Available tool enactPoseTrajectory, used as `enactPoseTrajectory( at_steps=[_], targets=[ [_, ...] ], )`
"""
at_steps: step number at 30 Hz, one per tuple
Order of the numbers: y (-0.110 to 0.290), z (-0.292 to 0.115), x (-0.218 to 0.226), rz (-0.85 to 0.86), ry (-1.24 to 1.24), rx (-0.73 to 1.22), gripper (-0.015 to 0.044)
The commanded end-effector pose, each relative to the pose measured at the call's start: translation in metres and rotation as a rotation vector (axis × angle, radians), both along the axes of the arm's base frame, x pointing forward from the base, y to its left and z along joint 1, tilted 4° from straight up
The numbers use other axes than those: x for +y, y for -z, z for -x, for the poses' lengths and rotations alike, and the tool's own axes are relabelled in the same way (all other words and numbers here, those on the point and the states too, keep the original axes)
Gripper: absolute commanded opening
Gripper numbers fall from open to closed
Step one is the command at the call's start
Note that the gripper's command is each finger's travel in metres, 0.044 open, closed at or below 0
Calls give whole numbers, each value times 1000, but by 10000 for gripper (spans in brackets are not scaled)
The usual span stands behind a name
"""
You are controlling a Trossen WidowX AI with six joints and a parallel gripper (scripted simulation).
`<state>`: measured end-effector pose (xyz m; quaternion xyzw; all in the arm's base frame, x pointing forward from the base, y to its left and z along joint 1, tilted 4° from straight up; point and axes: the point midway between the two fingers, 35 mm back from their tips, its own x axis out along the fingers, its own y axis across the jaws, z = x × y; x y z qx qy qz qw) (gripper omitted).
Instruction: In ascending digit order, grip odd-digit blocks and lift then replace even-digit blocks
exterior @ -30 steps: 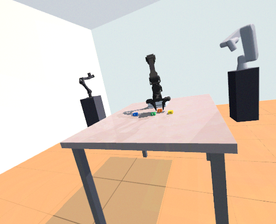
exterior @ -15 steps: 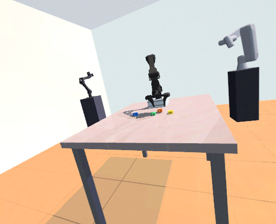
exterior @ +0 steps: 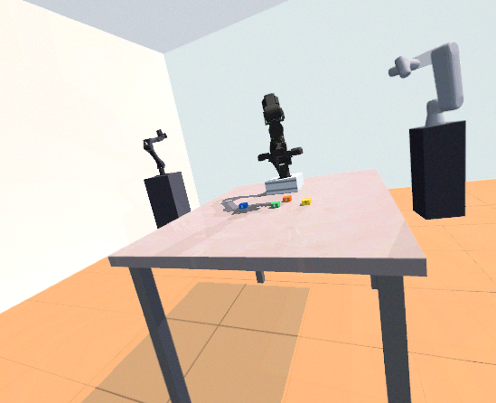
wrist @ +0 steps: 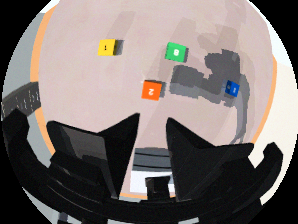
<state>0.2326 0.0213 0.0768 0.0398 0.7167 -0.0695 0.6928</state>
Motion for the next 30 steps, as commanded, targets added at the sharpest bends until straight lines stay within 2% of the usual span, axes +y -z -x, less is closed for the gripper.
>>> enactPoseTrajectory(
  at_steps=[1,5,13,20,24,26,30],
  targets=[
    [-3,0,0,2,3,-5,120],
    [-3,-4,-7,2,6,-5,120],
    [-7,-30,-105,5,14,-9,120],
    [-13,-21,-201,18,4,-7,120],
    [-14,-18,-210,19,3,-7,120],
    [-3,-19,-212,19,3,-7,173],
    [57,-17,-215,19,3,-6,277]
  ],
)
